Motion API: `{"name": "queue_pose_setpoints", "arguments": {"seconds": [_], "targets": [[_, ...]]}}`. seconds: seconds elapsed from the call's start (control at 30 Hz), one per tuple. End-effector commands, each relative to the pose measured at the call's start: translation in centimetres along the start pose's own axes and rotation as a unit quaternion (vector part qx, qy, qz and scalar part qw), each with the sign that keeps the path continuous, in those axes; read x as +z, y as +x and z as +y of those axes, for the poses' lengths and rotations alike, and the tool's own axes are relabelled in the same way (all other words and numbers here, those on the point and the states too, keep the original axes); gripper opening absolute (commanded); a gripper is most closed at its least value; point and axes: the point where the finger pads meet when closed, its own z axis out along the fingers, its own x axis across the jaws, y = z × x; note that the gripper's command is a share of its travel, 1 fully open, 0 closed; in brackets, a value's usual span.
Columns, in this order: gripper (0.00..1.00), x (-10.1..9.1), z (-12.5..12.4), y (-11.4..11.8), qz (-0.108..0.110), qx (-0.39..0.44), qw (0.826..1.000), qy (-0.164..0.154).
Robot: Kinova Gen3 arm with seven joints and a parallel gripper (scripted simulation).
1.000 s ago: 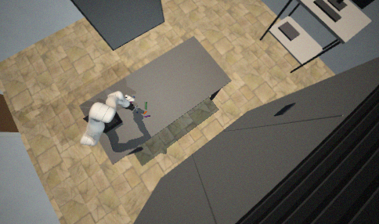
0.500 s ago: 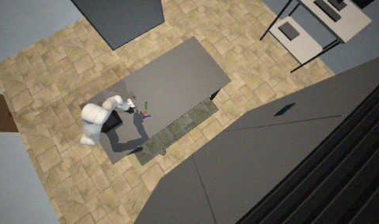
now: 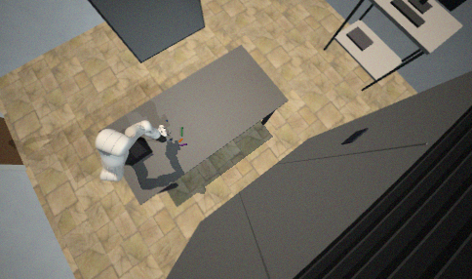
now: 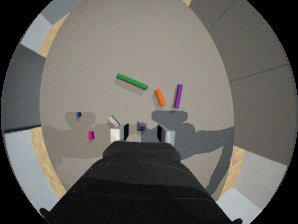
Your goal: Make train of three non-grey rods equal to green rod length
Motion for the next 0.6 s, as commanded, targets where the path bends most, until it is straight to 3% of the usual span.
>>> {"name": "queue_pose_setpoints", "arguments": {"seconds": [0.0,0.17,0.2,0.57], "targets": [[1.00,-0.18,-0.05,-0.07,-0.003,0.004,1.000,0.004],[1.00,-0.18,-0.05,-0.06,-0.003,0.004,1.000,0.004],[0.54,-0.18,-0.05,-0.06,-0.003,0.004,1.000,0.004],[0.54,-0.18,-0.05,-0.06,-0.003,0.004,1.000,0.004]]}}
